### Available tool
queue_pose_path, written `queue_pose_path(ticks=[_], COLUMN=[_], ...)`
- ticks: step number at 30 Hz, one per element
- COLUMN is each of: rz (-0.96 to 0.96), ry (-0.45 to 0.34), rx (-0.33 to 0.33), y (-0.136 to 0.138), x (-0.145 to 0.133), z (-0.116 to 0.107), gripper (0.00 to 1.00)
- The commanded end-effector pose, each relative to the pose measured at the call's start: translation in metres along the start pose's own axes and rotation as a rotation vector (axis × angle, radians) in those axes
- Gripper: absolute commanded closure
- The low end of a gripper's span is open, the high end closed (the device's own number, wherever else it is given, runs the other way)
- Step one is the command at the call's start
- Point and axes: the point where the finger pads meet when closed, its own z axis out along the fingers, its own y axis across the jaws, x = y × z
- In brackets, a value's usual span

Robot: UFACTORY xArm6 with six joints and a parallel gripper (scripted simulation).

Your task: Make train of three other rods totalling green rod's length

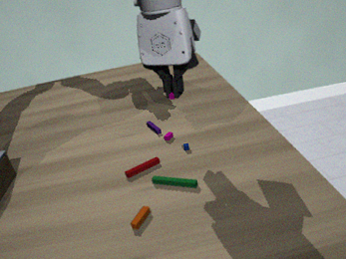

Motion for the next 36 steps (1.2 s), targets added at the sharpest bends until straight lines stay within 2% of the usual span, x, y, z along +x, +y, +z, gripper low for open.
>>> queue_pose_path(ticks=[1,22,31,36], rz=[0.164,0.195,0.195,0.195], ry=[-0.018,-0.017,-0.018,-0.018], rx=[-0.019,-0.019,-0.019,-0.019], y=[-0.018,-0.022,-0.022,-0.021], x=[0.021,0.025,0.025,0.024], z=[-0.001,0.001,0.018,0.039], gripper=[0.96,0.96,0.96,0.96])
